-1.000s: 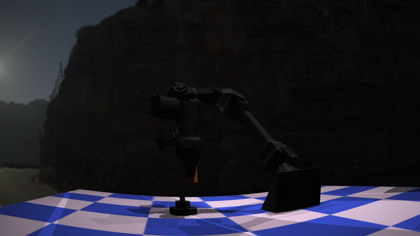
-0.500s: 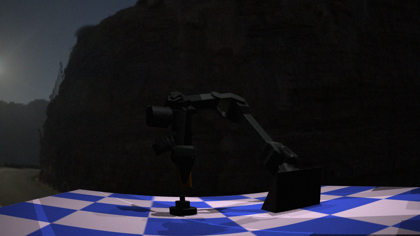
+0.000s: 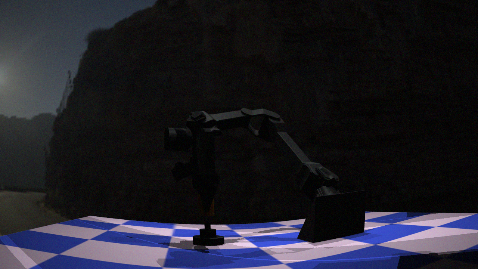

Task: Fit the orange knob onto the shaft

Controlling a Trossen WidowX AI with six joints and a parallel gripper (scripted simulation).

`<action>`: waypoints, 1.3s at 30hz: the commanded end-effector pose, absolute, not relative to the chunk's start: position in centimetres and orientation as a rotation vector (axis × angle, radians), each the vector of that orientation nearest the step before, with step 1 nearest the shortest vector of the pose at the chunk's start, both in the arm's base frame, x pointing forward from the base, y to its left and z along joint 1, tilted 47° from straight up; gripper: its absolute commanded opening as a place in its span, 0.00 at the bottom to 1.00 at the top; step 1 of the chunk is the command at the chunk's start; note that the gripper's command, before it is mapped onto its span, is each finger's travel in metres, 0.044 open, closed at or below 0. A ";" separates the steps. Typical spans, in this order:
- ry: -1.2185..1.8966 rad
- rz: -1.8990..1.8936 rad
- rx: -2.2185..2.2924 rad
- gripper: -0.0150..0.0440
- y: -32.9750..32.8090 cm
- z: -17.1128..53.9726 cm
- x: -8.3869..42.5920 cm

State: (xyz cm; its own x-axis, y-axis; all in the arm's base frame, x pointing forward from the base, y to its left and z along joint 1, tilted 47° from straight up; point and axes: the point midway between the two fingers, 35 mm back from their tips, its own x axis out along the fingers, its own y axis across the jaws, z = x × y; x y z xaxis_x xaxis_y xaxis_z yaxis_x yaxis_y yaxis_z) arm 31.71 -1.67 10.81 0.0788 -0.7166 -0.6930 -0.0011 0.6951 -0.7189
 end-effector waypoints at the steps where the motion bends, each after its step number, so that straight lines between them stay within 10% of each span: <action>1: 1.402 -0.597 -0.648 0.25 -2.4 10.4 31.7; 39: 1.400 -0.600 -0.646 0.25 -3.4 9.4 31.7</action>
